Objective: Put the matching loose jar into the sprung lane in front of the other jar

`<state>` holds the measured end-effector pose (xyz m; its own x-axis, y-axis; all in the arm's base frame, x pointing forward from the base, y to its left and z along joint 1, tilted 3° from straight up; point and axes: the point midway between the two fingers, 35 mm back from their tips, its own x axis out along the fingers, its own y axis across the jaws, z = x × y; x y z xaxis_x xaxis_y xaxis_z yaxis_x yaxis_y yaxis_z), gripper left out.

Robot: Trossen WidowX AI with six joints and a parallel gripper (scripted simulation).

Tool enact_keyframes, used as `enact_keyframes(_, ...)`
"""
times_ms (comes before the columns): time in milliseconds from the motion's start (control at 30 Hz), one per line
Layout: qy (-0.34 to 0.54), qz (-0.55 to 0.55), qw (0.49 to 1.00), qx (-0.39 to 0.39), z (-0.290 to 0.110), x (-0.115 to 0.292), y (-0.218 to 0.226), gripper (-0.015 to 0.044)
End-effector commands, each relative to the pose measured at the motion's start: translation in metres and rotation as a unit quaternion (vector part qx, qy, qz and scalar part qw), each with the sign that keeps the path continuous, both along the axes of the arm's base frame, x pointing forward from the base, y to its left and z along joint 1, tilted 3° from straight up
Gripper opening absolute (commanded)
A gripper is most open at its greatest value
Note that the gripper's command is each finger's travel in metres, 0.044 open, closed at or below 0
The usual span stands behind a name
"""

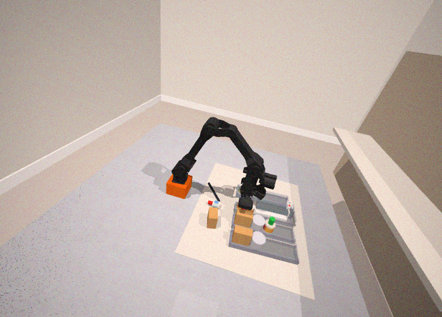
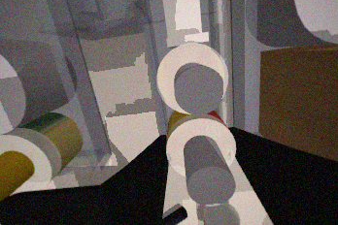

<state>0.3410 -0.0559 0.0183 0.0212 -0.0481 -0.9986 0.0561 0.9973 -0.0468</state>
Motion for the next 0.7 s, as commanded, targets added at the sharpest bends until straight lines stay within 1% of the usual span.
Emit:
enact_keyframes(0,-0.011,0.0,1.0,0.0,-0.0009,0.0053,-0.0004,0.0)
enact_keyframes(667,-0.011,0.0,1.0,0.0,-0.0065,0.0045,-0.0006,0.0)
